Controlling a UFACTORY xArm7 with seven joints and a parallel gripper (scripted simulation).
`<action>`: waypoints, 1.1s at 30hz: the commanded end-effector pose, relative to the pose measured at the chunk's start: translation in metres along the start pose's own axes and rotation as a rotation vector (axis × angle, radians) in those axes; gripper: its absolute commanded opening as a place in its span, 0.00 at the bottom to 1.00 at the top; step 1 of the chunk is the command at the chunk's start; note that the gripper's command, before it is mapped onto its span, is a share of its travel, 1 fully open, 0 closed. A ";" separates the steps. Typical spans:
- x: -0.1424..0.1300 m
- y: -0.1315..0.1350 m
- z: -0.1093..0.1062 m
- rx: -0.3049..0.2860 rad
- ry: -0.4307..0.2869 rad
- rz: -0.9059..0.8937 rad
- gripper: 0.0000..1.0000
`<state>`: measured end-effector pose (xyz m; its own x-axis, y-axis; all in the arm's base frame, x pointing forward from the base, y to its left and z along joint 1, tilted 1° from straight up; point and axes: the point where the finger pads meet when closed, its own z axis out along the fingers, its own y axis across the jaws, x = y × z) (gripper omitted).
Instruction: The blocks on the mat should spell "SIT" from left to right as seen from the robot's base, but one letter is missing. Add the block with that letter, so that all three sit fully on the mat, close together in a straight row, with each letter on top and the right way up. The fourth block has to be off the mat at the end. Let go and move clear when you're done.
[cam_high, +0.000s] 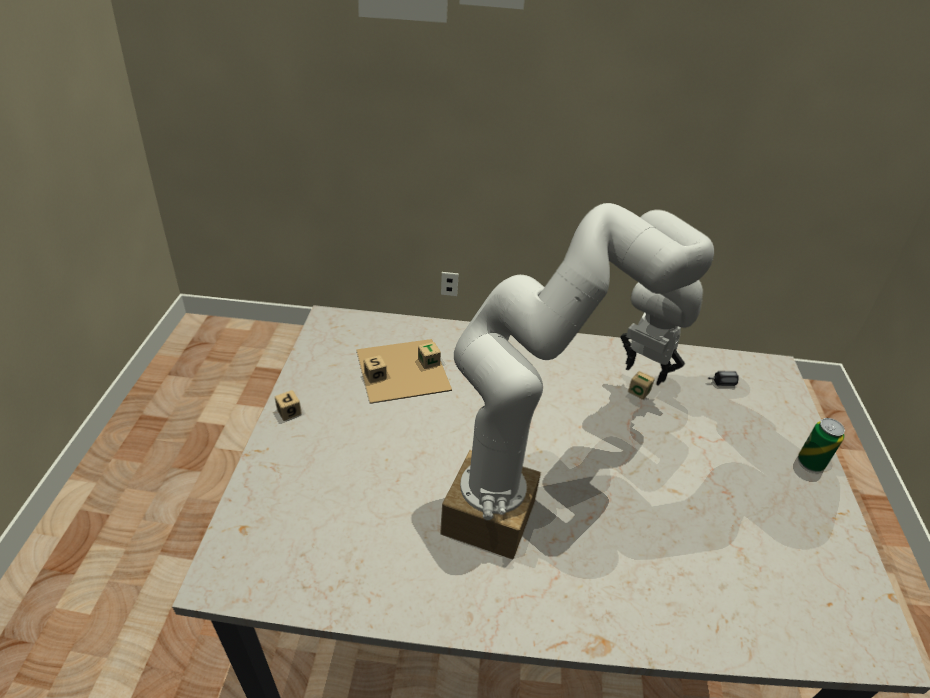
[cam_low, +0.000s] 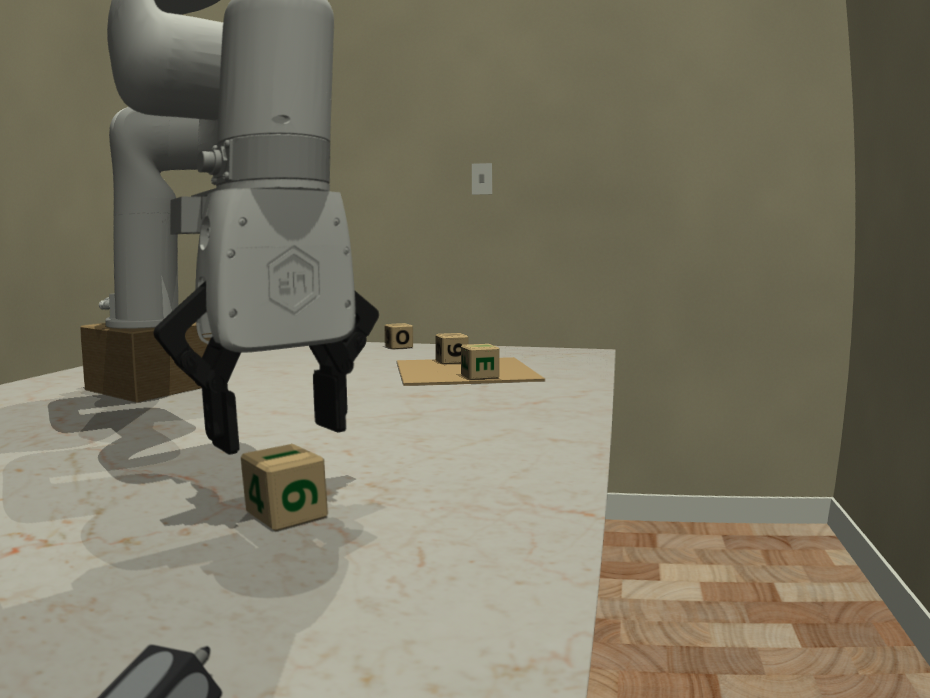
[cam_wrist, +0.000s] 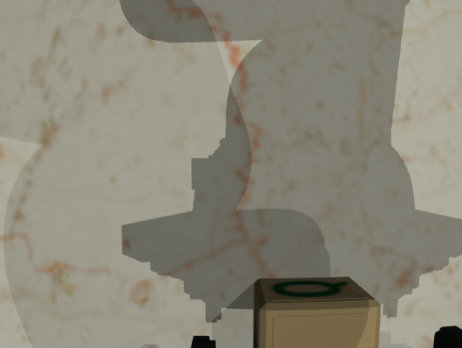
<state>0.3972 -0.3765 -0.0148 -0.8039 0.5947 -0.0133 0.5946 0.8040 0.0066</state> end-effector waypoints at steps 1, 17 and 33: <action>-0.002 0.000 -0.002 0.001 -0.005 0.000 0.87; -0.002 0.000 -0.002 0.001 -0.005 0.000 0.87; -0.002 0.000 0.030 0.001 -0.005 0.000 0.87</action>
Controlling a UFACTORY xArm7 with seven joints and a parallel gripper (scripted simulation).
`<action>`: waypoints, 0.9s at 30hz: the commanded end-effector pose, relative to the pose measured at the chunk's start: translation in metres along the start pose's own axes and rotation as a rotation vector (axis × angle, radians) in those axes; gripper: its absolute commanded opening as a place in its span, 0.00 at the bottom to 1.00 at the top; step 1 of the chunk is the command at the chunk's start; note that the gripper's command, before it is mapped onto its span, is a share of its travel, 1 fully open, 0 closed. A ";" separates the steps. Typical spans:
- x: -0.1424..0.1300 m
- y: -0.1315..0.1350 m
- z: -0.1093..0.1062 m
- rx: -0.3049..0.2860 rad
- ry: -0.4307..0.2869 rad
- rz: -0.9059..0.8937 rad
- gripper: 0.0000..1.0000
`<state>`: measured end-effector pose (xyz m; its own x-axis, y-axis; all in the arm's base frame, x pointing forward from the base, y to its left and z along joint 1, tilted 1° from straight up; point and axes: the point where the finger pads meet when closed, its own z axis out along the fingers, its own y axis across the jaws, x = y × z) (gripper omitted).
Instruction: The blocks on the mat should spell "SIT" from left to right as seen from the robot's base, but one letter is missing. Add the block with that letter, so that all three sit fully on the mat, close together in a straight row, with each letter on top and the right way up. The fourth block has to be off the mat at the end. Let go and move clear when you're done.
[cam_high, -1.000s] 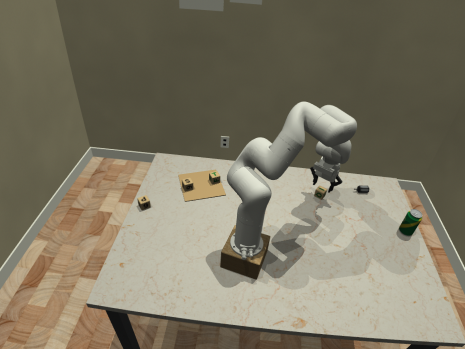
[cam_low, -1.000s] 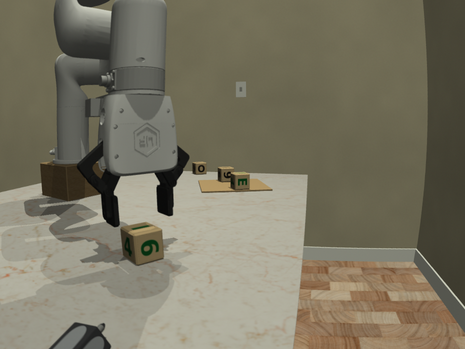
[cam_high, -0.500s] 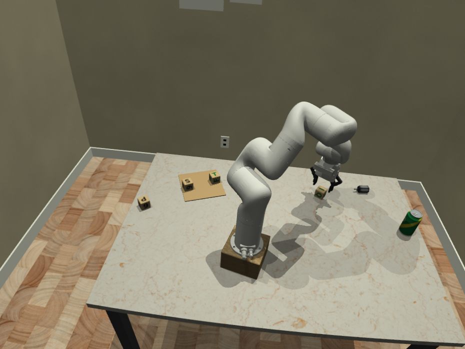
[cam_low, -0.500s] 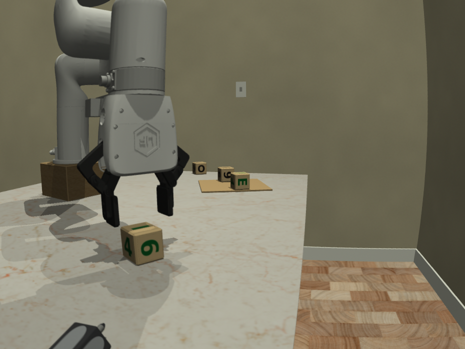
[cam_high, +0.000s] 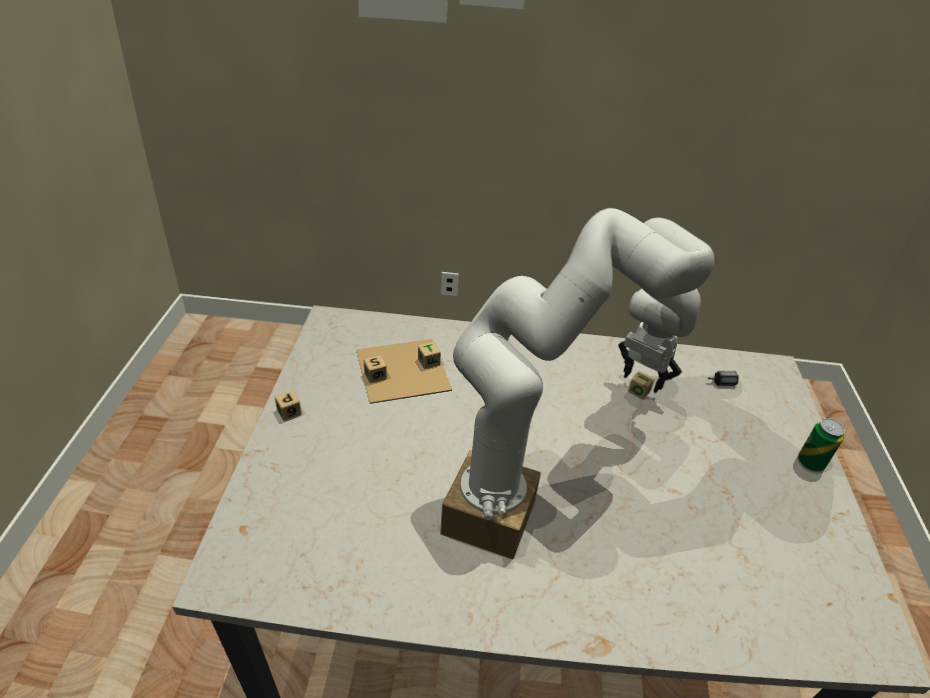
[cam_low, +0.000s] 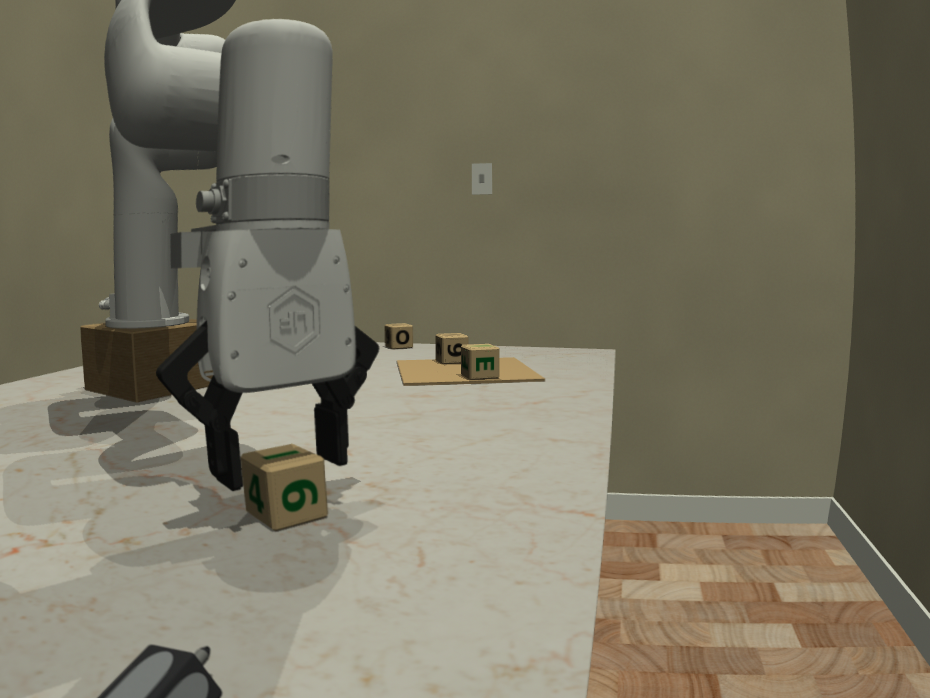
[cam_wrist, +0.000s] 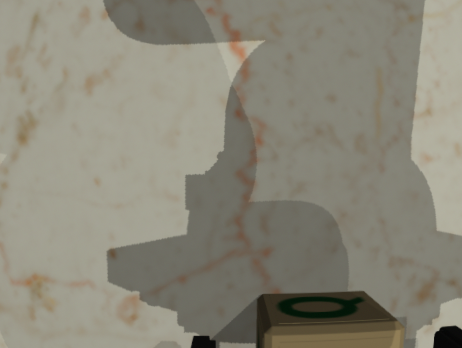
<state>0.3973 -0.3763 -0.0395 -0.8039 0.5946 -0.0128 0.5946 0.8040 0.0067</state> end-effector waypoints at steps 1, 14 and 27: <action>-0.002 0.000 0.009 0.001 -0.005 0.000 0.87; -0.003 0.000 0.024 0.001 -0.005 0.000 0.87; -0.003 0.000 0.024 0.001 -0.005 0.000 0.87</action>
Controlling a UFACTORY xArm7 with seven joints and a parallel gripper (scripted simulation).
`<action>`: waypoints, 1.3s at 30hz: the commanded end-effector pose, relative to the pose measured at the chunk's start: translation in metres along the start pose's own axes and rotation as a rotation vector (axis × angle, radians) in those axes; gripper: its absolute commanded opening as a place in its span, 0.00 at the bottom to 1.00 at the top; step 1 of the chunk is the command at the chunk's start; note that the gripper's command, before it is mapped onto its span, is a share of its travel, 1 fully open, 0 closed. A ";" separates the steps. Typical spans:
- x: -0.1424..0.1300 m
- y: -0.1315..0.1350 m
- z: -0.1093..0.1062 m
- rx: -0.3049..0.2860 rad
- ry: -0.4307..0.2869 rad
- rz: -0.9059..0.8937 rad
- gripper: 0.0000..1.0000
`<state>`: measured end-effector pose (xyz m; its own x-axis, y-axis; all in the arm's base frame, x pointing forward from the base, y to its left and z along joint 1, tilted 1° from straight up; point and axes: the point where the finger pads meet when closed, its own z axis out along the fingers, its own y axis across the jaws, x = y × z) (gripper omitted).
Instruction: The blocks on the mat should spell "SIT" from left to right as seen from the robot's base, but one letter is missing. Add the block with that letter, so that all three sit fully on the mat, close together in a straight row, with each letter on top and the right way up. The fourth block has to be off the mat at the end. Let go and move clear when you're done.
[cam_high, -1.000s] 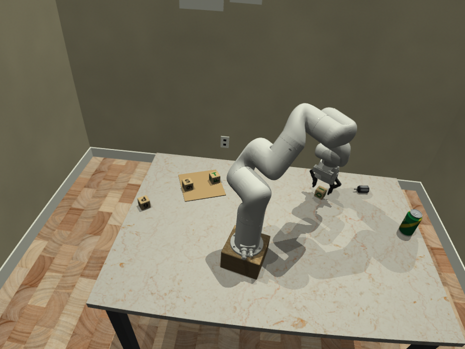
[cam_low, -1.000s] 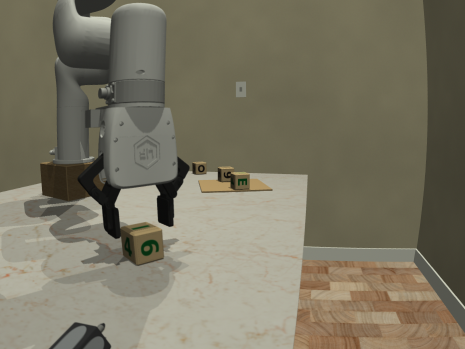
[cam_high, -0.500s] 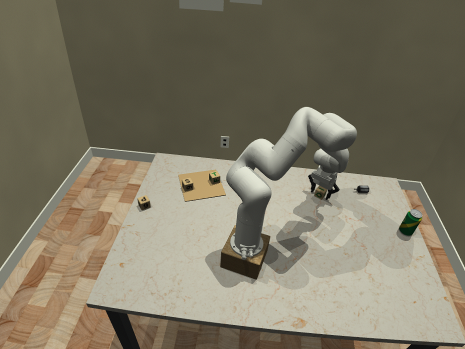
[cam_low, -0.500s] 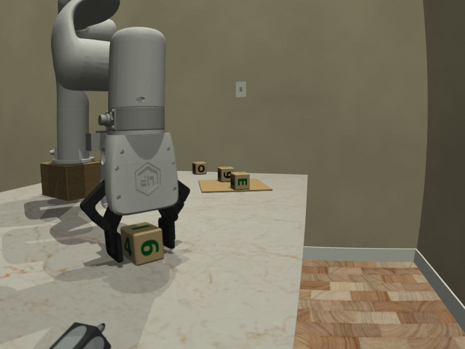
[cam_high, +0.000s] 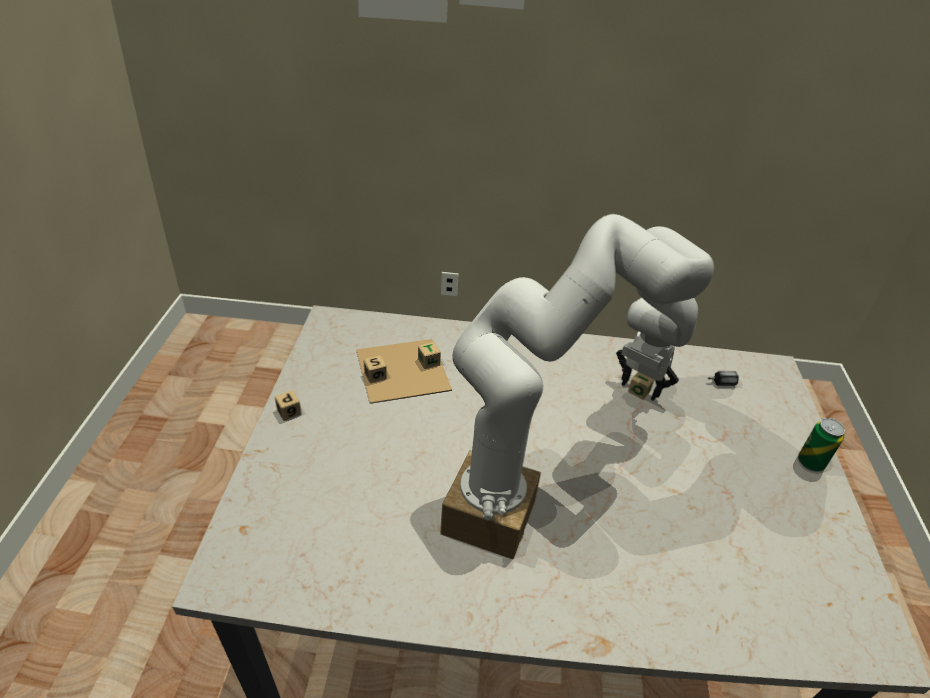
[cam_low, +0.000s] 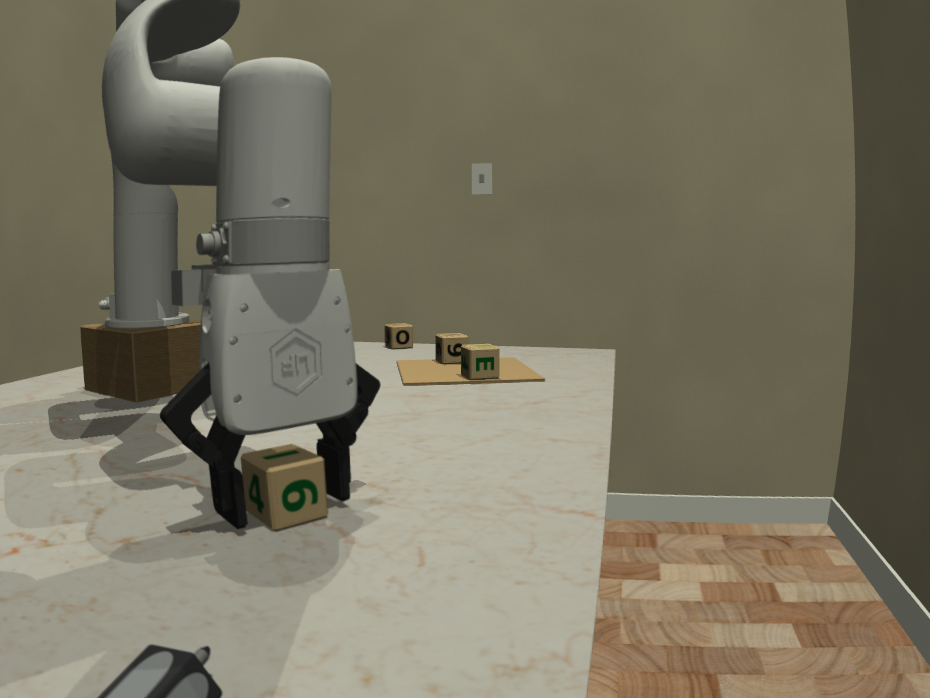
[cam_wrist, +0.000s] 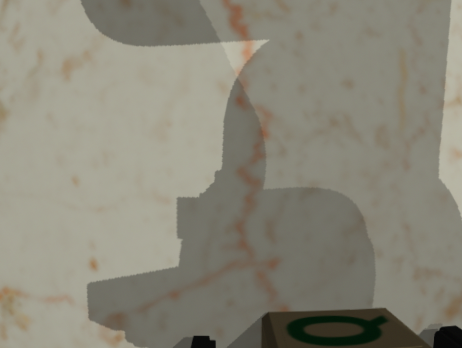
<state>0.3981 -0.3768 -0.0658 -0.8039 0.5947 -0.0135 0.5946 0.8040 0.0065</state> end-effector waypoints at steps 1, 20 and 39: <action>-0.002 0.000 -0.002 0.001 -0.005 0.000 0.87; -0.002 0.000 -0.002 0.001 -0.005 0.000 0.87; -0.002 0.000 -0.002 0.001 -0.005 0.000 0.65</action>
<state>0.3981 -0.3767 -0.0659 -0.8039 0.5947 -0.0134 0.5946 0.8040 0.0065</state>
